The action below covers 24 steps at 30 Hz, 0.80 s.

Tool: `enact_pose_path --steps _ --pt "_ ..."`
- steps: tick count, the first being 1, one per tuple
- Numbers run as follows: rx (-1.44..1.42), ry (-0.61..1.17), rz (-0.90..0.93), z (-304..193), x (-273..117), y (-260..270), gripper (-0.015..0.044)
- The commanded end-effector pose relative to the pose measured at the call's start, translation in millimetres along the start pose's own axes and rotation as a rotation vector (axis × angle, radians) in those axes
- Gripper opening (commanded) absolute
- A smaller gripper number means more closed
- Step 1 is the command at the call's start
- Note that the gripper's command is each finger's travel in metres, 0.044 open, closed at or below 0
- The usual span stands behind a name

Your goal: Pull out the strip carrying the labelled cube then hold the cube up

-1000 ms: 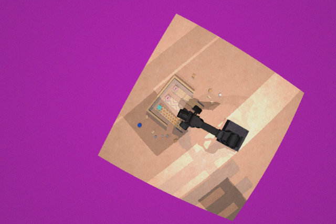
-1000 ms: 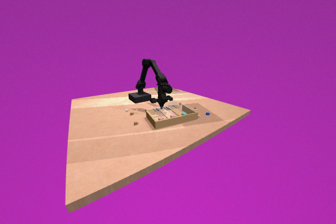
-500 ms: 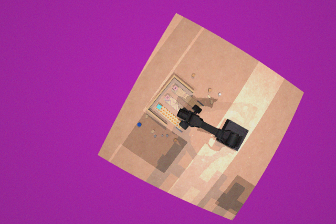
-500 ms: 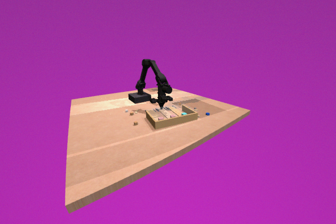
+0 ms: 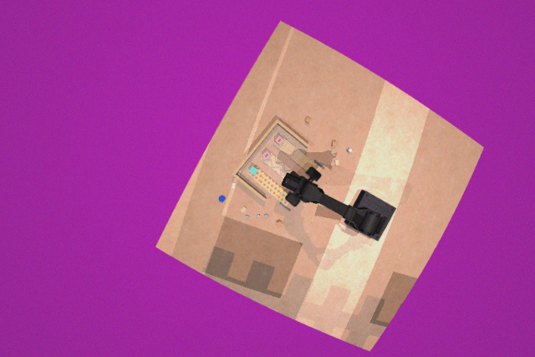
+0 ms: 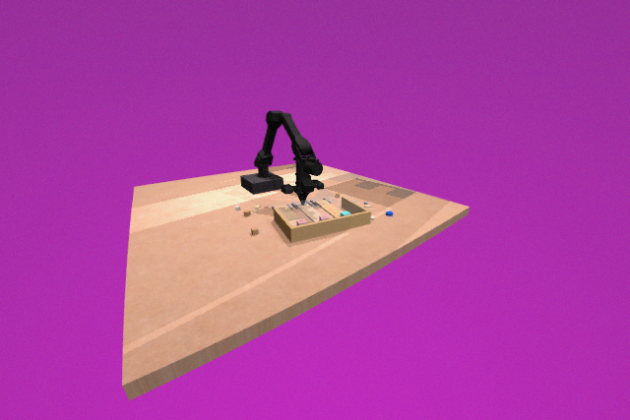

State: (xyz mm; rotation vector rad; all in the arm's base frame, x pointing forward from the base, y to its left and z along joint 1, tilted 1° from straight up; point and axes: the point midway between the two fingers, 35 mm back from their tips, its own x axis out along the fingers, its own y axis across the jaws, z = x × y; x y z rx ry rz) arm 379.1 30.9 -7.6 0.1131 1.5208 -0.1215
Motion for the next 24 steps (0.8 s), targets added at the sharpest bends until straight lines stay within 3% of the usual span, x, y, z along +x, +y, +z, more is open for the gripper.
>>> enact_pose_path --steps 1,24 --pt "-0.004 0.0 0.003 0.4 2.2 0.5 0.0" --pt "-0.004 0.001 0.003 -17.1 3.7 0.0 0.0"
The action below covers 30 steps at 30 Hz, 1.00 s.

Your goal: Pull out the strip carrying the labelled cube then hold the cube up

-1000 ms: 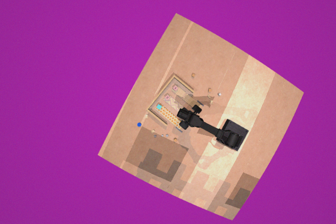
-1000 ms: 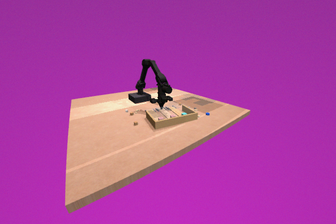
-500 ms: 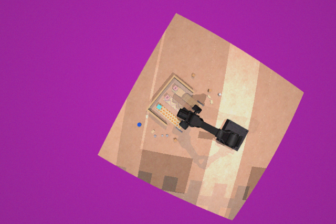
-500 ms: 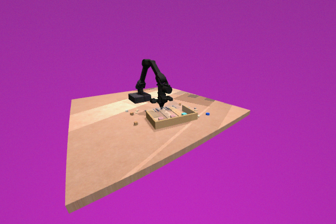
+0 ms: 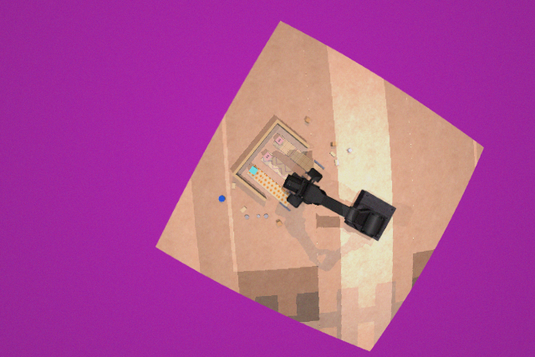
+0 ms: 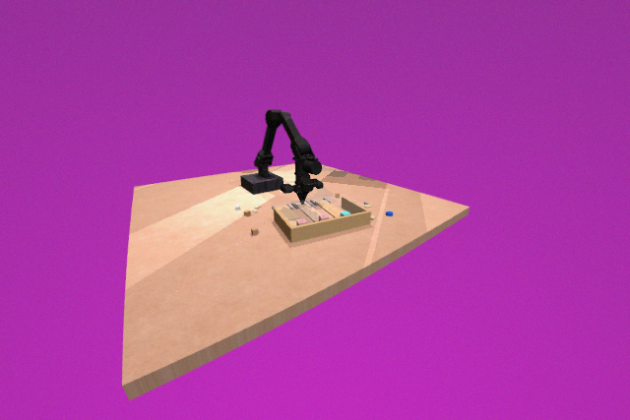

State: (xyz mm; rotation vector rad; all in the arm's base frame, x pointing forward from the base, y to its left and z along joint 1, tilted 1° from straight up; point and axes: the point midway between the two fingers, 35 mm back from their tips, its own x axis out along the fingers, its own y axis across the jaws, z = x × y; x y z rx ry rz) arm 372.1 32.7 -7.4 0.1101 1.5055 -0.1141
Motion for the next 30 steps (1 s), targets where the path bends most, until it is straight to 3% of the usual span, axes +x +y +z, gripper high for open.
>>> enact_pose_path --steps 1,30 --pt "0.003 0.017 -0.001 -11.5 4.2 -0.7 0.0" --pt "0.003 0.02 -0.001 -55.5 5.7 -0.9 0.0"
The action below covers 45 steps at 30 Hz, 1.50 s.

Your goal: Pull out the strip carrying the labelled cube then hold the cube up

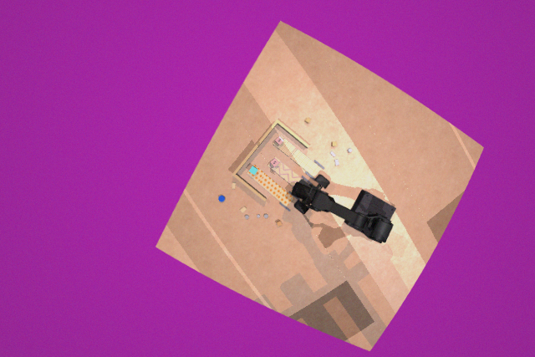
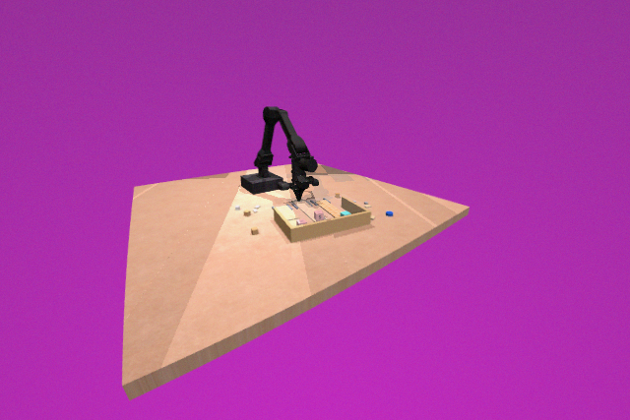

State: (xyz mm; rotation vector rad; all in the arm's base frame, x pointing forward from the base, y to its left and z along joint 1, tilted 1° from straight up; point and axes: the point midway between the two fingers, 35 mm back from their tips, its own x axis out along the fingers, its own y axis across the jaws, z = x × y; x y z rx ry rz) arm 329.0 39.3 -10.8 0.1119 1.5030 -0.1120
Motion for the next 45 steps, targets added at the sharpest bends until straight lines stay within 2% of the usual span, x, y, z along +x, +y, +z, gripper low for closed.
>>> enact_pose_path --steps 1,45 --pt "0.003 0.023 -0.004 -13.2 5.1 -1.2 0.0" --pt "0.003 0.028 -0.004 -78.5 4.7 -1.2 0.0"
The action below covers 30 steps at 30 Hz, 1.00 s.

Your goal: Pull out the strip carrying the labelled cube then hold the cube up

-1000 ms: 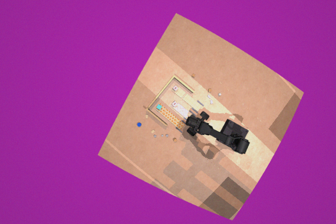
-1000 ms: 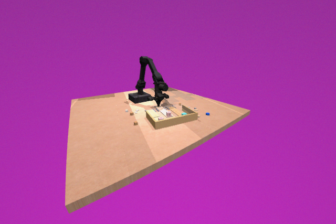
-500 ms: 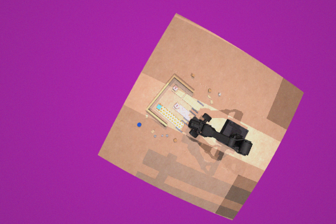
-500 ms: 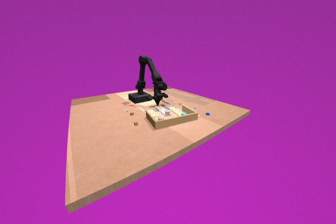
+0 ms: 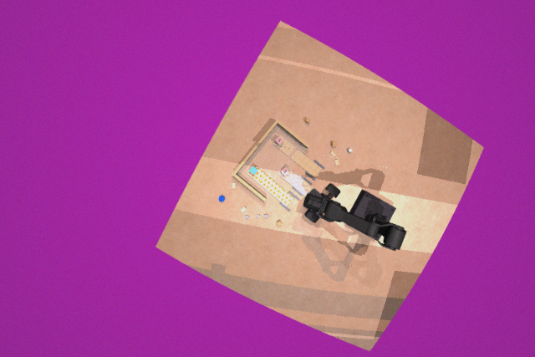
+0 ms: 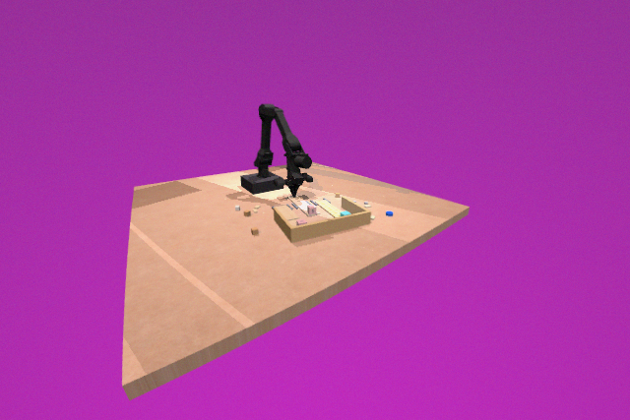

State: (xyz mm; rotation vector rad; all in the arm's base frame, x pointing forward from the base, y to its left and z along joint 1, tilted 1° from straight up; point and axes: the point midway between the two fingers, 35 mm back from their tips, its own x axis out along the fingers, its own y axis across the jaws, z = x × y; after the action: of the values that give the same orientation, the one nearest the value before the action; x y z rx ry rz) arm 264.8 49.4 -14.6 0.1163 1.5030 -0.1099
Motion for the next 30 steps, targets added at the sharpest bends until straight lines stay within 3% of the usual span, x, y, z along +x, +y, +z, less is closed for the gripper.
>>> enact_pose_path --steps 1,30 --pt "0.001 0.028 -0.008 -14.8 5.0 -2.1 0.0" --pt "0.001 0.031 -0.008 -57.5 4.2 -2.2 0.0"
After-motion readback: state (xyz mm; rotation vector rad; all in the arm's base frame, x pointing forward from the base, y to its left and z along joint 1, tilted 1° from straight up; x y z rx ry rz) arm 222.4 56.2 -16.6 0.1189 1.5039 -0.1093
